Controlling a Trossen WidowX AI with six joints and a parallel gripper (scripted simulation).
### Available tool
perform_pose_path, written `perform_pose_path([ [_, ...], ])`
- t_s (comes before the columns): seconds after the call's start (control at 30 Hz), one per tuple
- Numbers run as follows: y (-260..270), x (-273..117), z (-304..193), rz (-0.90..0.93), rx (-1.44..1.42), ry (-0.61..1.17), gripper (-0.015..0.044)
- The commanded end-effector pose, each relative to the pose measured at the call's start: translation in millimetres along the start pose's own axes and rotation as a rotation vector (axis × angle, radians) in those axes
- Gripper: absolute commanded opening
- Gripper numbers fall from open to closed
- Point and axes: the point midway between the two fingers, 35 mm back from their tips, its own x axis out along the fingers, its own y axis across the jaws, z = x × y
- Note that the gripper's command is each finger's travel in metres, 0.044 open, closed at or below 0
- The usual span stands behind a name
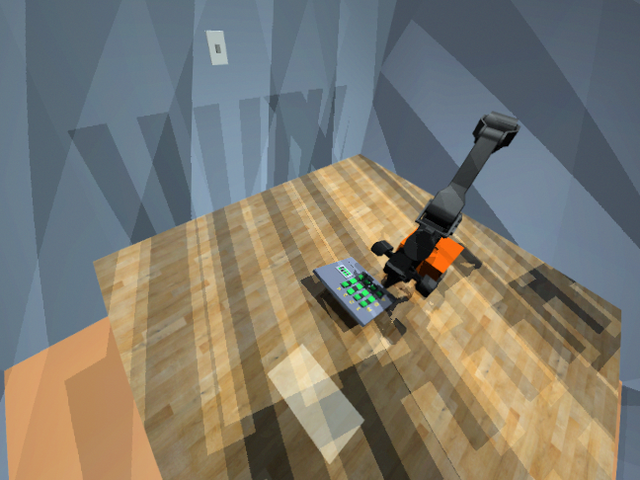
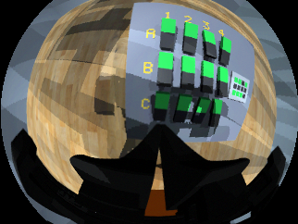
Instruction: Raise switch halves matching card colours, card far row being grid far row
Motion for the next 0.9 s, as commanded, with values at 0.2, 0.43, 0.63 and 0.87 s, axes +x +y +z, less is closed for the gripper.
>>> perform_pose_path([
  [0.2,-1,-47,5,0.001,0.002,-0.002,0.0000],
  [0.43,-36,-54,53,-0.002,0.001,-0.005,0.0000],
  [0.63,-36,-54,53,-0.002,0.001,-0.005,0.0000],
  [0.87,-36,-54,53,-0.002,0.001,-0.005,0.0000],
])
